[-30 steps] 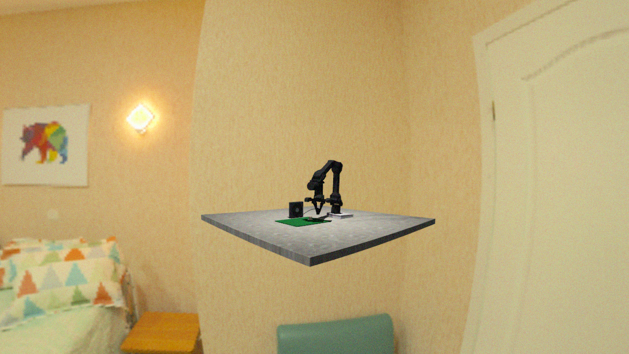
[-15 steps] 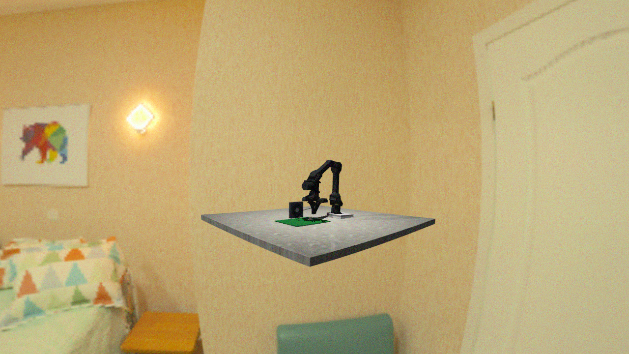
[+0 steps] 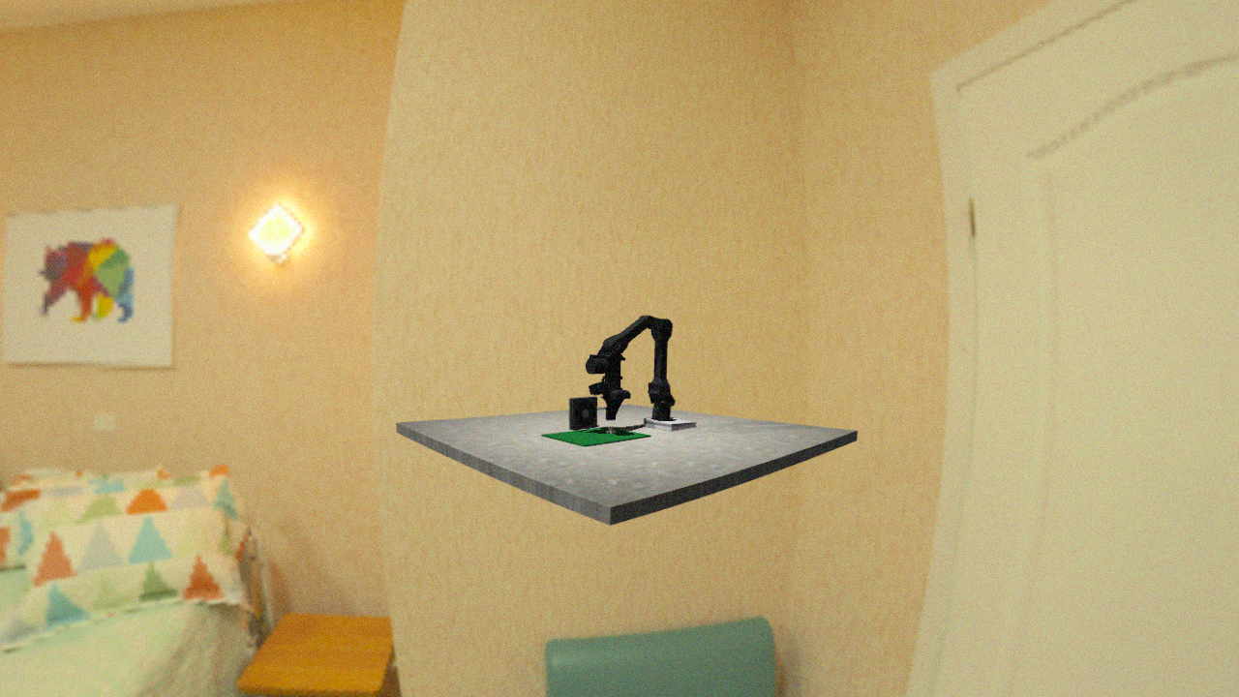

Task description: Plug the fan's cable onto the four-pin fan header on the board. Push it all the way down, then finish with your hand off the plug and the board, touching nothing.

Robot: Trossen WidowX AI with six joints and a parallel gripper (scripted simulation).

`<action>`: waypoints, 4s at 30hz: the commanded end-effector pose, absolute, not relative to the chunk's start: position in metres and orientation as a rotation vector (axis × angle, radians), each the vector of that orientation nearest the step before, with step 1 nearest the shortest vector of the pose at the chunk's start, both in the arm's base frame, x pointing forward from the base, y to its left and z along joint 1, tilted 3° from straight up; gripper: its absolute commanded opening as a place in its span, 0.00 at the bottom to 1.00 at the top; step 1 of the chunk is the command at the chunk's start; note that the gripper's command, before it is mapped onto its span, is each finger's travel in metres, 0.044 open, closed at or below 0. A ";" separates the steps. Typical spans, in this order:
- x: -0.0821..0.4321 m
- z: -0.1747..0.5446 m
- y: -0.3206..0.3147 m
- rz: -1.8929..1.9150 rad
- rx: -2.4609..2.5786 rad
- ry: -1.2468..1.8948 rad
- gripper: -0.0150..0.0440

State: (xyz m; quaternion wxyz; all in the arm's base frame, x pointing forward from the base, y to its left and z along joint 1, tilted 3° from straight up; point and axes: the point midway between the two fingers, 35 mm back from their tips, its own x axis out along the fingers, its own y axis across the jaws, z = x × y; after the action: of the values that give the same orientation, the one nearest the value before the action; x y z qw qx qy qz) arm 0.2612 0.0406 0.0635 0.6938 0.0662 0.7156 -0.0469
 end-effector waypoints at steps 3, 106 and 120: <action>0.261 0.062 0.034 -0.173 0.207 1.595 0.25; 0.254 0.028 0.036 -0.178 0.212 1.595 0.25; 0.253 0.019 0.036 -0.178 0.212 1.595 0.25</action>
State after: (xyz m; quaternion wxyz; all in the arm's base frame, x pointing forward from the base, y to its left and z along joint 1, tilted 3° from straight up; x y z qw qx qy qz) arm 0.2542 0.0368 0.0224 0.6906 0.0942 0.7130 -0.0761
